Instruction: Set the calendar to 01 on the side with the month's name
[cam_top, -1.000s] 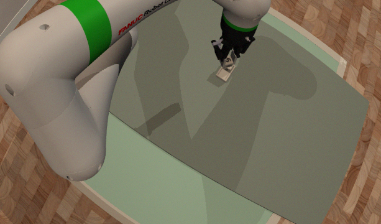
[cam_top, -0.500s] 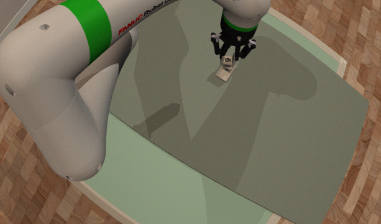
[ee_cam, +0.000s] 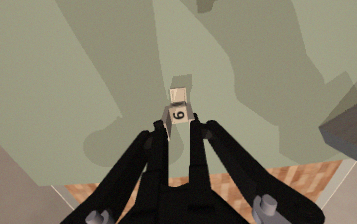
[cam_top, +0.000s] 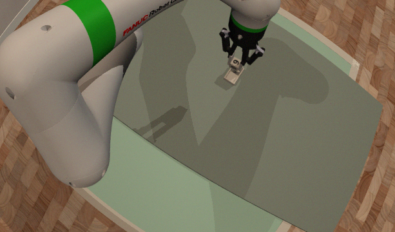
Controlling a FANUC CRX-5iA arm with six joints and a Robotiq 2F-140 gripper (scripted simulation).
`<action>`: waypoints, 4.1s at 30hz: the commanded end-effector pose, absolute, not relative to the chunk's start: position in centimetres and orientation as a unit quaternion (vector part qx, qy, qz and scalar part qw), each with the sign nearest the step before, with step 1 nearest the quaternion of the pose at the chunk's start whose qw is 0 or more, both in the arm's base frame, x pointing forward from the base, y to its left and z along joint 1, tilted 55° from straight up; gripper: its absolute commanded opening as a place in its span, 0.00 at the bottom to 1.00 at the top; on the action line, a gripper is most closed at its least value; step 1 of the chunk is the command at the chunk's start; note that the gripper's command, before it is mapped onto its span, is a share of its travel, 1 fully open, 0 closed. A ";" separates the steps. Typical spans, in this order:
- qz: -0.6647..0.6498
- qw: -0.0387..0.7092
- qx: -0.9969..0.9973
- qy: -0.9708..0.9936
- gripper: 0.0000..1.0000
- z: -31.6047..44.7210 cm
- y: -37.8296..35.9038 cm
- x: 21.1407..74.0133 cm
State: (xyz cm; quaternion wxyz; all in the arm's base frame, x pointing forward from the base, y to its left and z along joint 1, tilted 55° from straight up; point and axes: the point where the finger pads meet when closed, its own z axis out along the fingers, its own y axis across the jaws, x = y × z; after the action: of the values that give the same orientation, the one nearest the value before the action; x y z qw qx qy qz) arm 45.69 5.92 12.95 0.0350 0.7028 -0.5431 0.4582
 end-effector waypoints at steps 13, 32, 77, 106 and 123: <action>0.464 0.017 0.680 -0.568 0.16 13.0 5.9 45.7; 0.464 0.017 0.680 -0.568 0.16 11.4 4.5 47.3; 0.464 0.017 0.680 -0.568 0.16 9.2 2.4 49.7; 0.464 0.017 0.680 -0.568 0.16 8.9 2.1 50.0; 0.464 0.017 0.680 -0.568 0.16 8.2 1.4 50.8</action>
State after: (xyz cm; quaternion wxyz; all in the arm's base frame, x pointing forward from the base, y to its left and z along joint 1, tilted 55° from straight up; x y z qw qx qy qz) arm 50.66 1.47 8.30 0.0169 0.6800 -0.5677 0.4637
